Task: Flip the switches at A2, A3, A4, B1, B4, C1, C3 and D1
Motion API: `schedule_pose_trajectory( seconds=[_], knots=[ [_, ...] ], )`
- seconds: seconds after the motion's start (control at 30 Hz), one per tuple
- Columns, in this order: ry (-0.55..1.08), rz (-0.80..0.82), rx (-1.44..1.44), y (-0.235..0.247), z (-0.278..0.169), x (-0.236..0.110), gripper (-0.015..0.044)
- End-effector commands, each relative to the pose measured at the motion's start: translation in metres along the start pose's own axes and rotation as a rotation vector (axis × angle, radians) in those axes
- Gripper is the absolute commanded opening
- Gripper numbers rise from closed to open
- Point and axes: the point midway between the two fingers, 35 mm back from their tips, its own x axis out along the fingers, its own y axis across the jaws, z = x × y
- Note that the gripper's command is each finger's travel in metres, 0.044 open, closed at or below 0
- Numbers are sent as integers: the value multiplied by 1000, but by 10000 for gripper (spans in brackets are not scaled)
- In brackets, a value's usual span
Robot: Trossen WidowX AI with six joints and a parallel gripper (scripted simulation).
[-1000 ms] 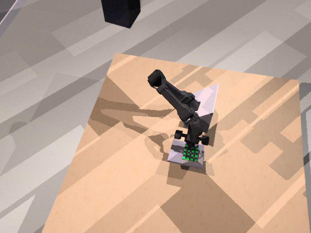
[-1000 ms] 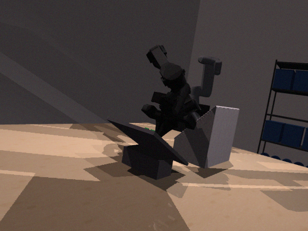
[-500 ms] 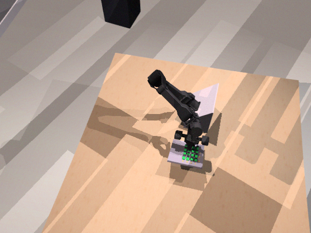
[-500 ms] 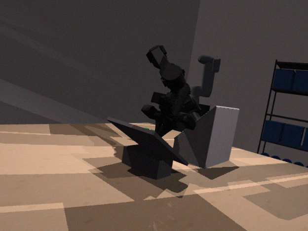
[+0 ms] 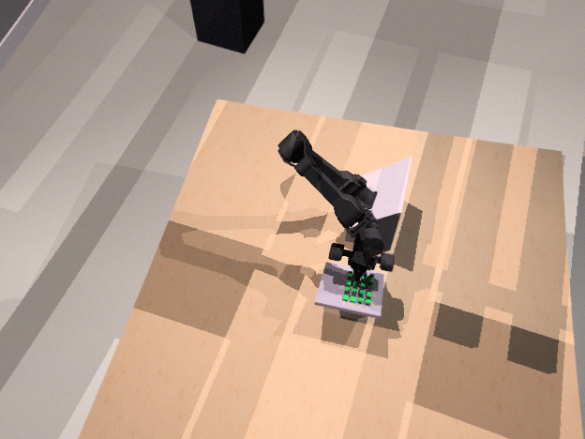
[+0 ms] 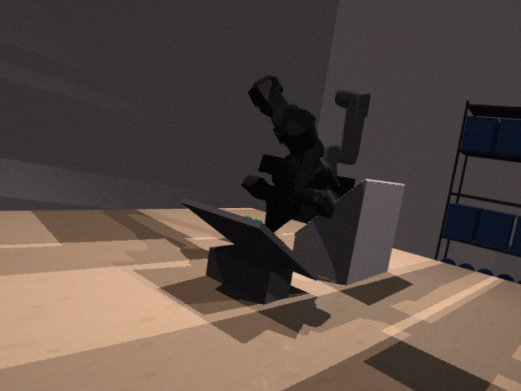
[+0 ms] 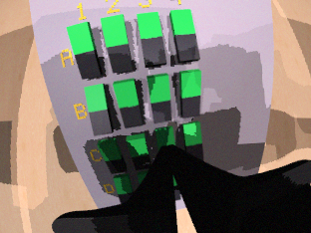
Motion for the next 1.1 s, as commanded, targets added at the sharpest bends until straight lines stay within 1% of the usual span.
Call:
schedule_pose_trajectory(
  seconds=[0.0, 0.07, 0.1, 0.33, 0.4, 0.47, 0.53, 0.7, 0.77, 0.9, 1.07],
  knots=[
    [-27, 7, 7, 2, 2, -36, 0],
    [-36, 5, 5, 0, 1, -54, 0],
    [-37, 4, 5, 0, 0, -56, 0],
    [-37, 5, 5, 2, -1, -56, 0],
    [-35, 12, 4, 17, -16, -56, 0],
    [-34, 13, 4, 35, -41, -55, 0],
    [-35, 8, 5, 43, -57, -54, 0],
    [-36, 7, 5, 44, -59, -54, 0],
    [-40, 9, 4, 45, -58, -48, 0],
    [-62, 6, 5, 44, -58, -20, 0],
    [-63, 5, 5, 44, -58, -19, 0]
  ],
)
